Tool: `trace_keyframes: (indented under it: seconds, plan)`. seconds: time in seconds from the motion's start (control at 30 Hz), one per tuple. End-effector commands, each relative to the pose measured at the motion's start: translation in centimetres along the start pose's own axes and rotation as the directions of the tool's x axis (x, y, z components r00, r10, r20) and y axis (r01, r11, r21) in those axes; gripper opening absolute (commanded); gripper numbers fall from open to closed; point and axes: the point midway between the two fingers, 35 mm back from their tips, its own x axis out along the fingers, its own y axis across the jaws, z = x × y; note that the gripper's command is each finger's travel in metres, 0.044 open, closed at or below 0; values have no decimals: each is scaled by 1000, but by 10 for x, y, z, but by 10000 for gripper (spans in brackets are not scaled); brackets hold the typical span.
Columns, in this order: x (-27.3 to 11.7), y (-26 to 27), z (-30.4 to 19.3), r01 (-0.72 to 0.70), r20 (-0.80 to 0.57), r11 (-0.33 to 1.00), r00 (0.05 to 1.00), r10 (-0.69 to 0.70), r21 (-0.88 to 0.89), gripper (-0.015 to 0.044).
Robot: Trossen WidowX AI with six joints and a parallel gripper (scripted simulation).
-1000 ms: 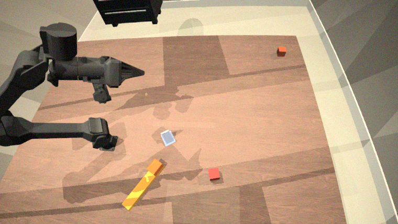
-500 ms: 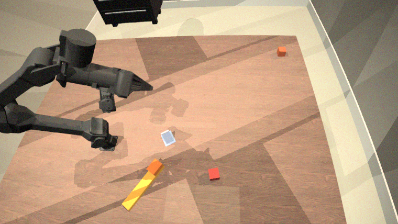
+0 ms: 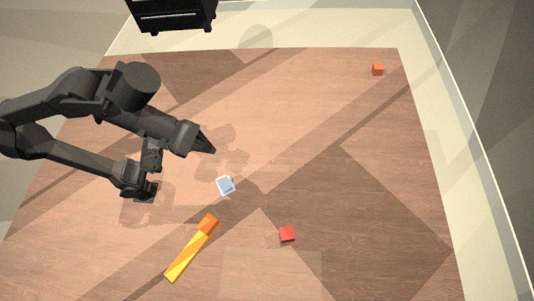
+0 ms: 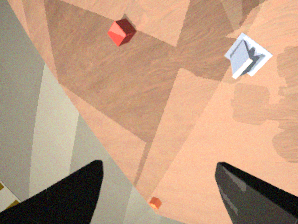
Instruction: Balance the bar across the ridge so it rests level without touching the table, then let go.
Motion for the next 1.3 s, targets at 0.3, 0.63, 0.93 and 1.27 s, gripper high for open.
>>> trace_keyframes:
  seconds: [0.3, 0.63, 0.93, 1.27]
  plan:
    - [25, 11, 45, 94, 173, 995, 981, -87, -28, 315]
    - [37, 15, 86, 189, 283, 982, 943, -176, -20, 315]
    - [44, 14, 123, 285, 352, 959, 897, -269, 7, 315]
    - [47, 8, 164, 393, 392, 918, 837, -381, 53, 315]
